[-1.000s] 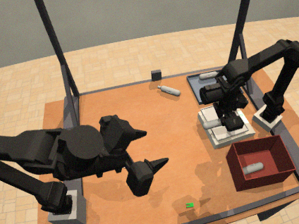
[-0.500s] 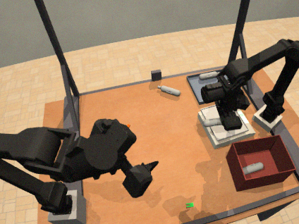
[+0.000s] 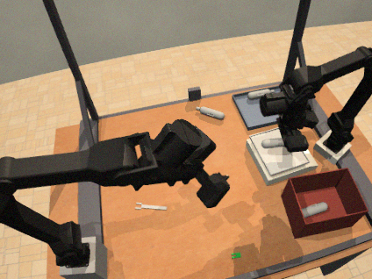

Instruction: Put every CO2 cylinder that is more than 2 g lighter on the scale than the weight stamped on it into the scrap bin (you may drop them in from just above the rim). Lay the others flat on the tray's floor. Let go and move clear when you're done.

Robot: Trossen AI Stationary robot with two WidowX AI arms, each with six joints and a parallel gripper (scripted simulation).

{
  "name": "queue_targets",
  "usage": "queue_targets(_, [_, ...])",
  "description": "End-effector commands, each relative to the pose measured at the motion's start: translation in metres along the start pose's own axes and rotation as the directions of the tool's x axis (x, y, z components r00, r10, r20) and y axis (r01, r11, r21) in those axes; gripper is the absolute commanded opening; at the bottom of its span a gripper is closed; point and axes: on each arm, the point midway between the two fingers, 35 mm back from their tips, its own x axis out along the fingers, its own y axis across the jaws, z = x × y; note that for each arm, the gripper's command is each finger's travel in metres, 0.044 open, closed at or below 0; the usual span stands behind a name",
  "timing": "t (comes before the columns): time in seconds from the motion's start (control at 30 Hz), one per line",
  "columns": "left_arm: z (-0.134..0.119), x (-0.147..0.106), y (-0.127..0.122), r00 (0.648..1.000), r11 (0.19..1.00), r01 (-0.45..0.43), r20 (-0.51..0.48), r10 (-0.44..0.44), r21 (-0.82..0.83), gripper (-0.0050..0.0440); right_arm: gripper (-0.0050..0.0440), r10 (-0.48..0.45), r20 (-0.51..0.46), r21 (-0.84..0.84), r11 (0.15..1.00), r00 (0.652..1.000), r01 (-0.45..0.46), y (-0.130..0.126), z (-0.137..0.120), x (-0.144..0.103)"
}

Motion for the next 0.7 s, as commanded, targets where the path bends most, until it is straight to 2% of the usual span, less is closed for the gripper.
queue_targets(0.0, [0.010, -0.008, 0.011, 0.999, 1.000, 0.008, -0.034, -0.009, -0.009, -0.0050, 0.0440, -0.057, 0.056, 0.022, 0.998, 0.997, 0.056, 0.012, 0.023, 0.037])
queue_targets(0.07, [0.014, -0.008, 0.014, 0.999, 1.000, 0.008, -0.034, -0.008, -0.009, -0.0050, 0.0440, -0.064, 0.060, 0.032, 0.998, 0.996, 0.063, 0.025, 0.023, 0.053])
queue_targets(0.2, [0.014, -0.005, 0.015, 0.999, 1.000, 0.008, -0.038, -0.008, -0.009, -0.0050, 0.0440, -0.075, 0.141, 0.041, 0.997, 0.987, 0.070, 0.037, 0.040, 0.066])
queue_targets(0.43, [0.014, 0.009, 0.016, 1.000, 1.000, 0.006, -0.028, -0.006, -0.009, -0.0050, 0.0440, -0.076, 0.150, 0.043, 0.997, 0.986, 0.070, 0.040, 0.041, 0.070])
queue_targets(0.67, [0.007, 0.003, 0.015, 0.999, 1.000, 0.006, -0.050, -0.007, -0.011, -0.0050, 0.0440, -0.077, 0.150, 0.041, 0.997, 0.986, 0.072, 0.039, 0.041, 0.070])
